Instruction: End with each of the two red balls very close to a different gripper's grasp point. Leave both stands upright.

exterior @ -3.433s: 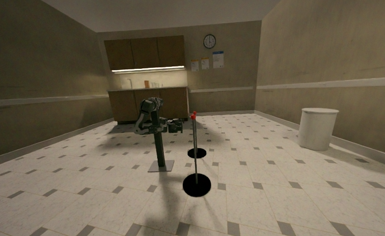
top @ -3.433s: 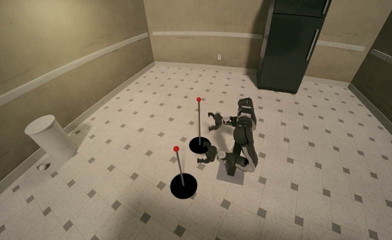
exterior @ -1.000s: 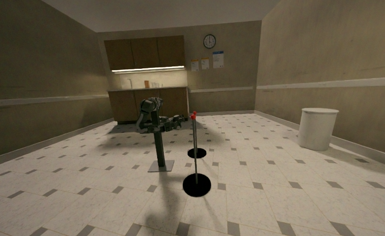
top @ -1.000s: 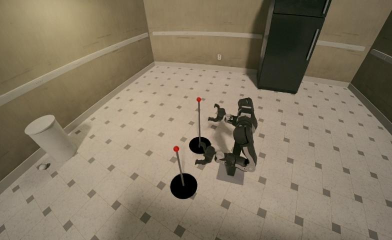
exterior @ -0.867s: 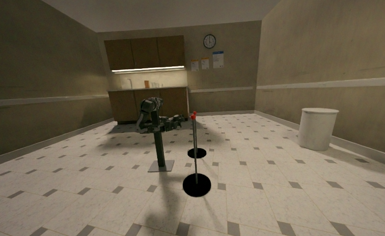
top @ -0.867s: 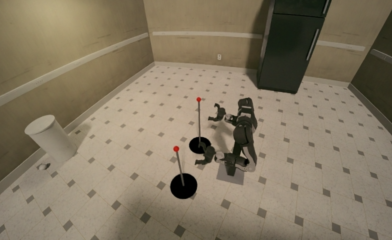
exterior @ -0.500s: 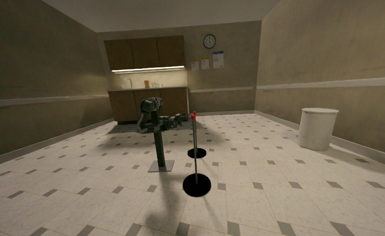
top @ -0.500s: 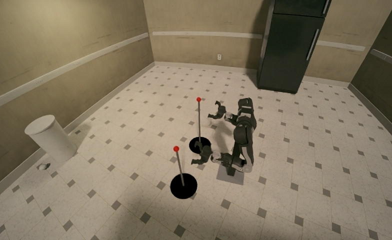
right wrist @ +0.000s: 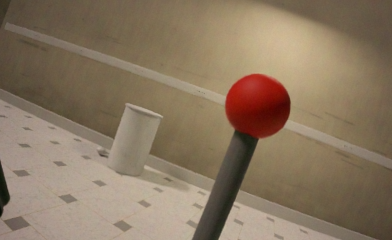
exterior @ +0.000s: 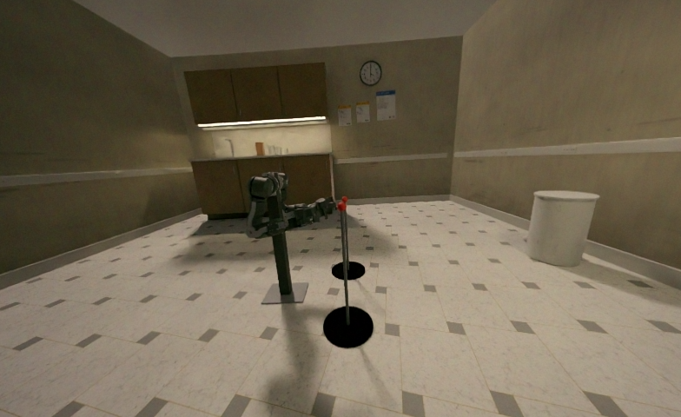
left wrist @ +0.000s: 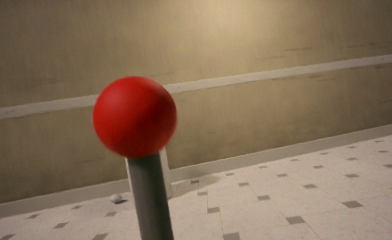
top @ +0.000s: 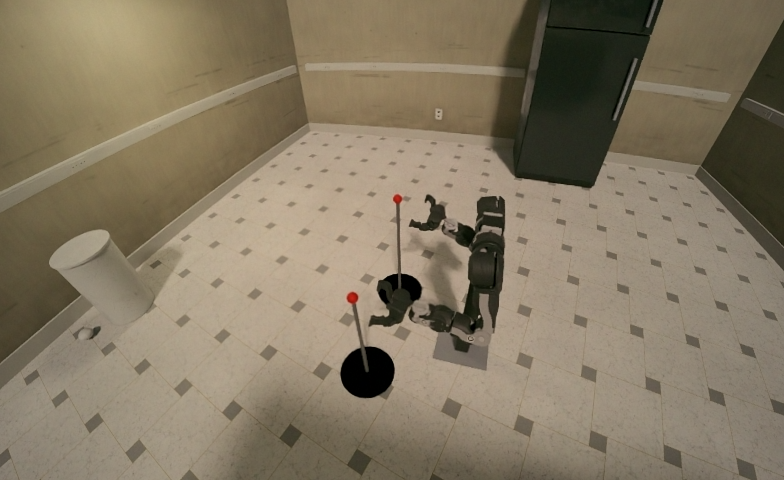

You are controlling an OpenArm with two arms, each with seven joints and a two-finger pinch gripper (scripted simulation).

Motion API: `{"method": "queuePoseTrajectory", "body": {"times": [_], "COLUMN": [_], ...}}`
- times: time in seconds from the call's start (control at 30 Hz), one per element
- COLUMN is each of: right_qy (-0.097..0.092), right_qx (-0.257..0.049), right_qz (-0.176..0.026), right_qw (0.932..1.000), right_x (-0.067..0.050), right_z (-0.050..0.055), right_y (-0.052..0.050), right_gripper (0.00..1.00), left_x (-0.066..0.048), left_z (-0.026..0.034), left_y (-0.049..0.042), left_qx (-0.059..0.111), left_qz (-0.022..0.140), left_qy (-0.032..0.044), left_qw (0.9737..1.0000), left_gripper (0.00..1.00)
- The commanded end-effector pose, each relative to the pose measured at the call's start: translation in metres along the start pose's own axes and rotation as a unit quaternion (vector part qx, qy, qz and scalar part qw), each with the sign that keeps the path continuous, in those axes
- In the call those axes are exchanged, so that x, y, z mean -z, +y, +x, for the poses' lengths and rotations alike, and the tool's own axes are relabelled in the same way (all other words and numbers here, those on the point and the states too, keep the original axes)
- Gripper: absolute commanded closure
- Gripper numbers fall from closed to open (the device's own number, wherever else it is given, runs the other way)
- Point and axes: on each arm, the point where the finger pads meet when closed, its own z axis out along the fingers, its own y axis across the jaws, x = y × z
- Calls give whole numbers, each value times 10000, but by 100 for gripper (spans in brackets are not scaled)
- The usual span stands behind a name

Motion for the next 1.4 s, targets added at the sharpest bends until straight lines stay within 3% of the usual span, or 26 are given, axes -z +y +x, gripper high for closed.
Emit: {"method": "queuePoseTrajectory", "body": {"times": [0.0,0.13,0.4,0.63,0.77,1.37], "right_qy": [-62,-54,-15,36,36,56], "right_qx": [-19,-17,-27,-57,-56,-61], "right_qz": [38,34,22,16,10,-2], "right_qw": [10000,10000,10000,10000,10000,10000], "right_x": [-37,-104,-371,-605,-648,-642], "right_z": [-24,-23,-18,-22,-23,-13], "right_y": [-12,-6,12,22,26,30], "right_gripper": [0,0,0,0,0,0], "left_x": [-37,-103,-357,-353,-353,-353], "left_z": [-15,-15,-13,-1,-1,-1], "left_y": [15,15,1,-10,-10,-10], "left_qx": [-13,-39,-144,-193,-193,-193], "left_qz": [-46,-45,-19,17,17,17], "left_qy": [-42,-38,-17,17,17,17], "left_qw": [10000,10000,9999,9998,9998,9998], "left_gripper": [0,0,0,0,0,0]}}
